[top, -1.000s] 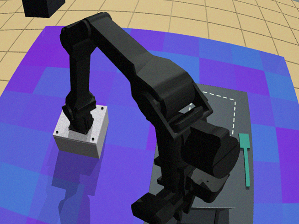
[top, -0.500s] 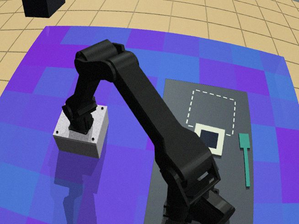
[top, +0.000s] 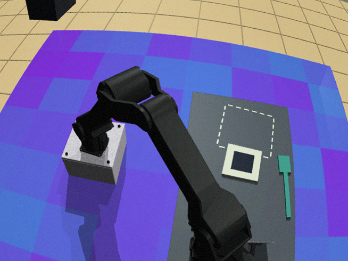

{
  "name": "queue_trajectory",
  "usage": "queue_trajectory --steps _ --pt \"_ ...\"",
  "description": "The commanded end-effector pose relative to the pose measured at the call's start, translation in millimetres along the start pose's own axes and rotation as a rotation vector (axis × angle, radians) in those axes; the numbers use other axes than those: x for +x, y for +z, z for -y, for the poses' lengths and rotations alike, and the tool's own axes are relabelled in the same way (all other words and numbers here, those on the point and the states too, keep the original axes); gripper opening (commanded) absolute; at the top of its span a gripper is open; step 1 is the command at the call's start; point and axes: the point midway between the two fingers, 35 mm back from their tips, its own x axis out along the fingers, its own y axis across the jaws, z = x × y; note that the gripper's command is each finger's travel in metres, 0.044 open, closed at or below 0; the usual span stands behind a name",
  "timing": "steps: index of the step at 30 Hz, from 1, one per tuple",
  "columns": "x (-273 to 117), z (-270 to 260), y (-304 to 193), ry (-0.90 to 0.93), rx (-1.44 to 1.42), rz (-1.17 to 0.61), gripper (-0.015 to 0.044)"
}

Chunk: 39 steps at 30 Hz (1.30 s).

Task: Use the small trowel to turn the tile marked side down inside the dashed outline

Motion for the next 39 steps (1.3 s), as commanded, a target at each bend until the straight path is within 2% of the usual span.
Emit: queue_trajectory --steps 1,39 --pt "3.5 -5.9 0.6 0.007 -0.007 -0.001 0.0100" --pt "18.7 -72.2 1.6 0.014 -0.002 0.000 0.0100"
